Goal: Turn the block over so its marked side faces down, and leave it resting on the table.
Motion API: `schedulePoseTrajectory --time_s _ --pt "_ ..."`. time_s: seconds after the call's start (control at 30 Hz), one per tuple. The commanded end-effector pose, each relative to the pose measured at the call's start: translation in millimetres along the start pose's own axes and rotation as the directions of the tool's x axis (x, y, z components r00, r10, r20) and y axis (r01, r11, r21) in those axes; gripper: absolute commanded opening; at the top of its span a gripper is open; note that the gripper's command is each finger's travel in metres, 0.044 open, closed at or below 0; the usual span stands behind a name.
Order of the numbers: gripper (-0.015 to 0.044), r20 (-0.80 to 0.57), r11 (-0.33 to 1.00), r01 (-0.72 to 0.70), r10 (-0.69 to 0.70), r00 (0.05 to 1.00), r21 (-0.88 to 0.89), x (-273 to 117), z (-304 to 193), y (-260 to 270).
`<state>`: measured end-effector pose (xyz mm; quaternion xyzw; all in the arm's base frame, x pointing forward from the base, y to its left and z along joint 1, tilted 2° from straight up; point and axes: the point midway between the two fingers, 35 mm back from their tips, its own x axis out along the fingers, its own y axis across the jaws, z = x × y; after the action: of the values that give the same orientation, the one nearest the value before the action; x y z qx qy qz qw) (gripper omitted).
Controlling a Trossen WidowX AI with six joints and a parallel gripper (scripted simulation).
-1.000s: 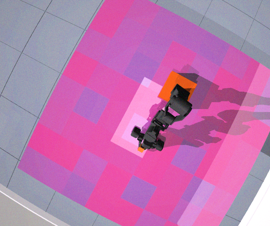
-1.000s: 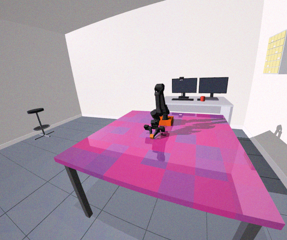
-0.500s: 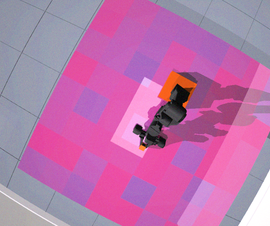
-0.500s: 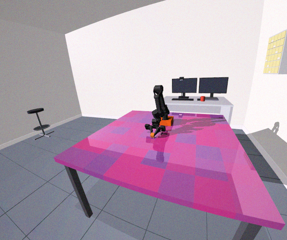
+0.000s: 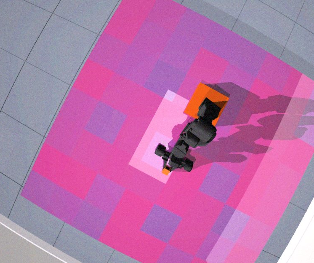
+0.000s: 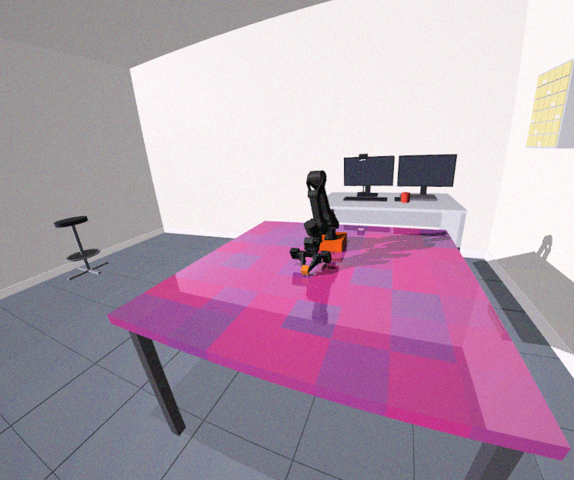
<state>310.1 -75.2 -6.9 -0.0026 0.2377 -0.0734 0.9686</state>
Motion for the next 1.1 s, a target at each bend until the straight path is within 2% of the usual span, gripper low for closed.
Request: schedulePoseTrajectory --time_s 0.0,0.37,1.07 --pt "0.0157 0.001 1.0 -0.003 0.003 1.0 0.001 -0.3 0.0 0.5" --pt "0.044 0.001 1.0 -0.003 0.003 1.0 0.001 -0.3 0.0 0.5" --pt "0.044 0.001 1.0 -0.003 0.003 1.0 0.001 -0.3 0.0 0.5"
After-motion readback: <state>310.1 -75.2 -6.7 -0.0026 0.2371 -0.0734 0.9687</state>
